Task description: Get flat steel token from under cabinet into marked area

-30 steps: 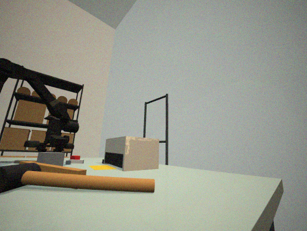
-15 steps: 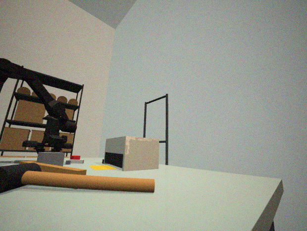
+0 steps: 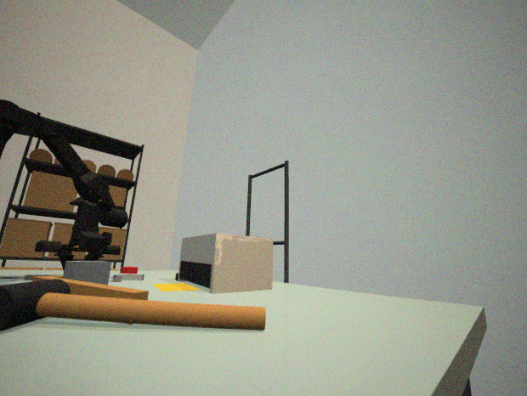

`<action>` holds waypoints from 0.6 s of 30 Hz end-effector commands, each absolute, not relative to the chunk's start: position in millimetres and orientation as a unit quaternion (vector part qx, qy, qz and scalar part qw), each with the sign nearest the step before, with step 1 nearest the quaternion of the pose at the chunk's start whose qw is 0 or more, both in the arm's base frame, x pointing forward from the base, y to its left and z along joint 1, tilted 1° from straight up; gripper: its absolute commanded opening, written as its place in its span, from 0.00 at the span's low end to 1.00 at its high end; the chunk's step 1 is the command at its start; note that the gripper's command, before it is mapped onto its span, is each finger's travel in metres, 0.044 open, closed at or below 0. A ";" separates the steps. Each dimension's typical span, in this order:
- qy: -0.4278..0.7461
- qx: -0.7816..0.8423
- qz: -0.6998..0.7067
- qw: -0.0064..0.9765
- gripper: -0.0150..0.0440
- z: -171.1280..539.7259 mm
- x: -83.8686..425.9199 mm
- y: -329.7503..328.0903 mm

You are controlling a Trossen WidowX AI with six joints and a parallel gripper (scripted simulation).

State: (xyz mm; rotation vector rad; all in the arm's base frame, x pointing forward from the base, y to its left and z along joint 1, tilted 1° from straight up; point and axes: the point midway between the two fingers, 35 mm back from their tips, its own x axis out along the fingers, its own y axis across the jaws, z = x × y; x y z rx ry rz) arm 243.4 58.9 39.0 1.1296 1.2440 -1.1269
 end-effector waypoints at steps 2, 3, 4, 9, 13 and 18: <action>0.518 0.475 -0.475 0.530 0.25 39.5 241.7 62.7; 0.518 0.475 -0.475 0.530 0.25 39.5 241.3 63.5; 0.518 0.475 -0.475 0.530 0.25 39.5 241.0 64.4; 0.521 0.471 -0.472 0.533 0.25 39.5 240.5 65.4; 0.528 0.463 -0.464 0.540 0.25 39.5 240.4 65.7; 0.538 0.452 -0.453 0.549 0.25 39.5 240.2 66.2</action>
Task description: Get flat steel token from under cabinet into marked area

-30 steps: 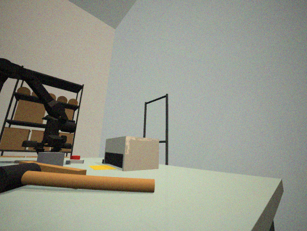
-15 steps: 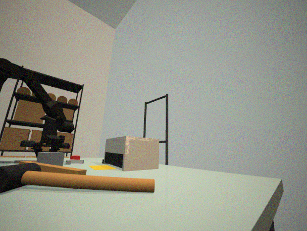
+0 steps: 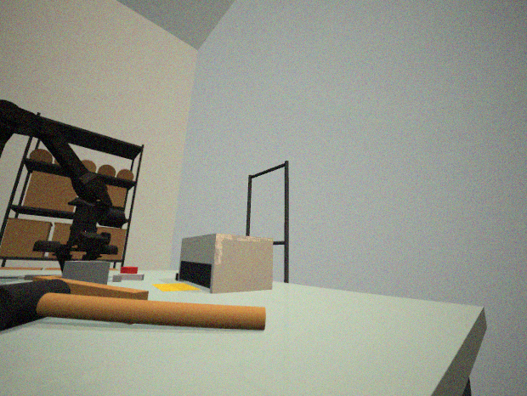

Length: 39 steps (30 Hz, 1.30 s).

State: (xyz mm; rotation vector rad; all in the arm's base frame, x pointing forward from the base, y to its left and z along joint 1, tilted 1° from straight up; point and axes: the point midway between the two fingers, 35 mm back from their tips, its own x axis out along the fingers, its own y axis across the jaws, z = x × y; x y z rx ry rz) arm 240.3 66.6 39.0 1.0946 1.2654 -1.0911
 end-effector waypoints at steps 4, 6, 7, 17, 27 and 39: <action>0.545 0.443 -0.444 0.557 0.25 39.4 240.1 66.5; 0.549 0.438 -0.439 0.560 0.25 39.4 240.0 66.7; 0.551 0.436 -0.437 0.562 0.25 39.4 240.0 66.7; 0.568 0.413 -0.414 0.579 0.25 39.4 239.8 67.3; 0.584 0.389 -0.391 0.596 0.25 39.4 239.6 67.8; 0.602 0.360 -0.362 0.614 0.25 39.4 239.5 68.2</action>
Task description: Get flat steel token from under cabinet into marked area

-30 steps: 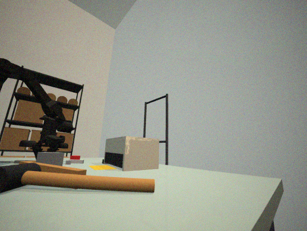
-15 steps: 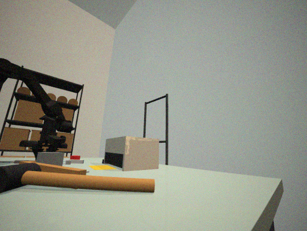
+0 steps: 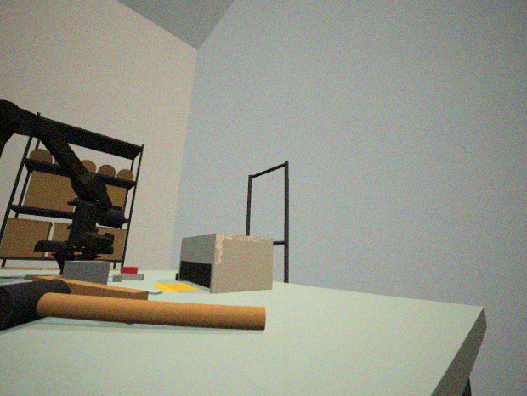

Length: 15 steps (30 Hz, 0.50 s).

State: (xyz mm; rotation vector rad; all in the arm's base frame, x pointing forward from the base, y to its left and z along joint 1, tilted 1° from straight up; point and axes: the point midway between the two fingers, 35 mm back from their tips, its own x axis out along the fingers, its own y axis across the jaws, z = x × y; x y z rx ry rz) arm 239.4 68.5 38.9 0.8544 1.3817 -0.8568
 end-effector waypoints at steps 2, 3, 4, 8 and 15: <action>0.605 0.355 -0.357 0.617 0.25 39.4 239.5 68.2; 0.607 0.352 -0.355 0.618 0.25 39.4 239.5 68.3; 0.608 0.350 -0.352 0.619 0.25 39.4 239.5 68.3; 0.614 0.340 -0.342 0.625 0.25 39.4 239.5 68.4; 0.623 0.322 -0.325 0.634 0.25 39.4 239.5 68.5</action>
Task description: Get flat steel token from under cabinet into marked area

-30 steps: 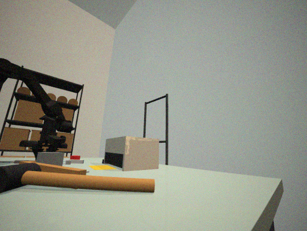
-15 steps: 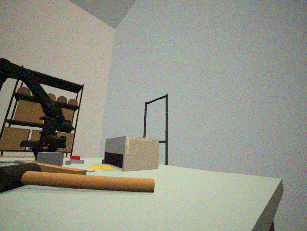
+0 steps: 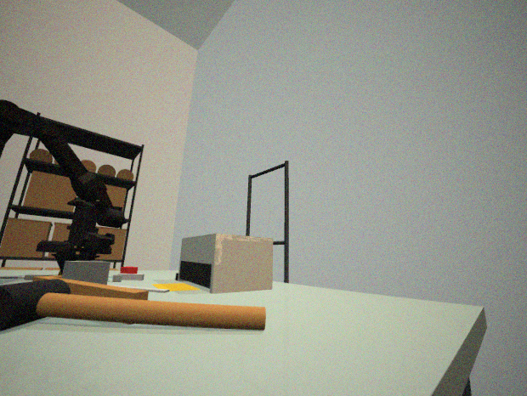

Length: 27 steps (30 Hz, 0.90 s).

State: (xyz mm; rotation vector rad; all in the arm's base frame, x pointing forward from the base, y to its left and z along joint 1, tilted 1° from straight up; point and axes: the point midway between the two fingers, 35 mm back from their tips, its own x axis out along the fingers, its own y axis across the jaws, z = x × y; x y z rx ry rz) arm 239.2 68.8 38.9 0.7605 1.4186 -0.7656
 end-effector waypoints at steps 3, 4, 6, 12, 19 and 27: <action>0.627 0.314 -0.317 0.638 0.25 39.4 239.5 68.6; 0.628 0.312 -0.315 0.639 0.25 39.4 239.5 68.6; 0.631 0.307 -0.310 0.642 0.25 39.4 239.5 68.6; 0.638 0.291 -0.295 0.649 0.25 39.4 239.5 68.8; 0.646 0.273 -0.277 0.657 0.25 39.4 239.5 68.9; 0.654 0.252 -0.256 0.665 0.25 39.4 239.6 69.0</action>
